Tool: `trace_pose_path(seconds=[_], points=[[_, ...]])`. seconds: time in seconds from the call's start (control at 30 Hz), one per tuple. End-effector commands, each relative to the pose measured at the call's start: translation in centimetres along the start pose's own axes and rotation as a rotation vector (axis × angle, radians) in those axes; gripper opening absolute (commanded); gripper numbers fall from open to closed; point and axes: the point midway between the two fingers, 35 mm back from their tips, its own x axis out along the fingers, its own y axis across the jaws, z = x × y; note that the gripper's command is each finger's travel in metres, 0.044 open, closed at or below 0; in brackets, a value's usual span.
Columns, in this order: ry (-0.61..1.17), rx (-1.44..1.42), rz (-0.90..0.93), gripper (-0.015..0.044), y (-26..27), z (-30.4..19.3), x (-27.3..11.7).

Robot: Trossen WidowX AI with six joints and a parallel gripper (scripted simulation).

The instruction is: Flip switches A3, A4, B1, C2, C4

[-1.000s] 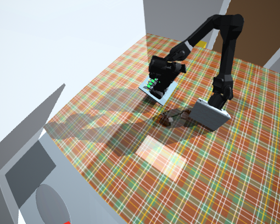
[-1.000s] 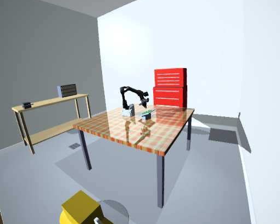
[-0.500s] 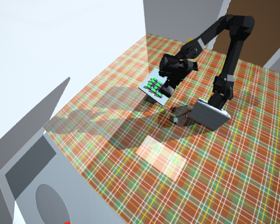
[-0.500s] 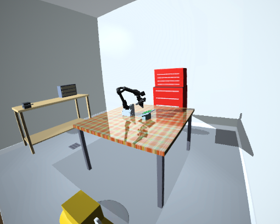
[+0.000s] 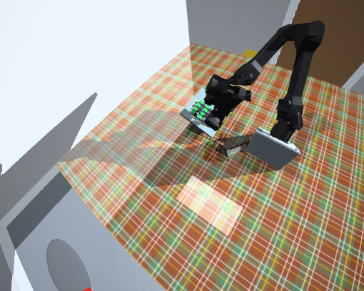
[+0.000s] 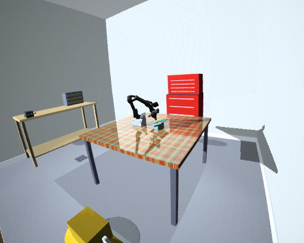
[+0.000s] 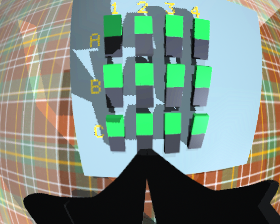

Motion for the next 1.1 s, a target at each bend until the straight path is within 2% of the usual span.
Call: trace_pose_path(seconds=[0.0,0.33,1.07], points=[[0.005,-0.016,-0.008,0.0000,0.0,-0.4,0.5],[0.005,-0.016,-0.008,0.0000,-0.1,-0.5,1.8],[0.005,-0.016,-0.008,0.0000,-0.1,-0.5,1.8]])
